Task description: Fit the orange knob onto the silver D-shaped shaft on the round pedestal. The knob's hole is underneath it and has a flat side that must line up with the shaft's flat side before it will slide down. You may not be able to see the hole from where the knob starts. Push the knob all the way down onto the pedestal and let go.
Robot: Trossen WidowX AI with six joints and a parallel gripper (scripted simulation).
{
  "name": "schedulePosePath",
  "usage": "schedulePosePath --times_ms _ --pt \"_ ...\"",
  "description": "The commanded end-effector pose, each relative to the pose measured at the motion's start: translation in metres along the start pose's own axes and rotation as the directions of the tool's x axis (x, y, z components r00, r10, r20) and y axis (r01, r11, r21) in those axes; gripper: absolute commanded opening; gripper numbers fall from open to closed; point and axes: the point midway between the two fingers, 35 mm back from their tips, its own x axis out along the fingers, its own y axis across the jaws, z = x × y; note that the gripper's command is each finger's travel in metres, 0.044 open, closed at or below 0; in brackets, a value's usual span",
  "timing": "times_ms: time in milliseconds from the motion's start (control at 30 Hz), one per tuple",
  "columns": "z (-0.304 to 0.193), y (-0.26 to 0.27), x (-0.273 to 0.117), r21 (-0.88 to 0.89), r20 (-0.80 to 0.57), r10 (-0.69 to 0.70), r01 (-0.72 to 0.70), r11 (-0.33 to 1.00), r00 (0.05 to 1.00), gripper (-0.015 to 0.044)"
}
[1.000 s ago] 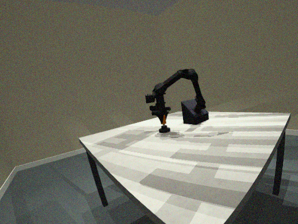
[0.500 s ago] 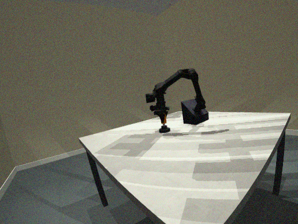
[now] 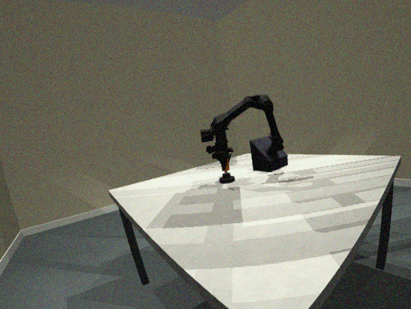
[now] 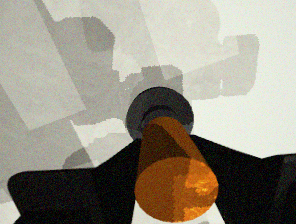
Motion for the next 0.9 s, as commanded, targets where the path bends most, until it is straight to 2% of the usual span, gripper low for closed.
schedulePosePath --times_ms 0,567,800,867 --pt "0.0010 0.0021 0.0007 -0.005 0.004 0.004 -0.004 1.000 1.000 0.0000" --pt "-0.0008 -0.0008 -0.0032 -0.004 0.004 0.004 -0.004 1.000 1.000 0.0000" --pt "-0.0009 -0.0028 -0.0037 -0.202 0.004 0.004 -0.003 0.979 1.000 0.0000" --pt "-0.0007 -0.0030 -0.0031 -0.212 0.004 0.004 -0.003 0.977 1.000 0.0000"
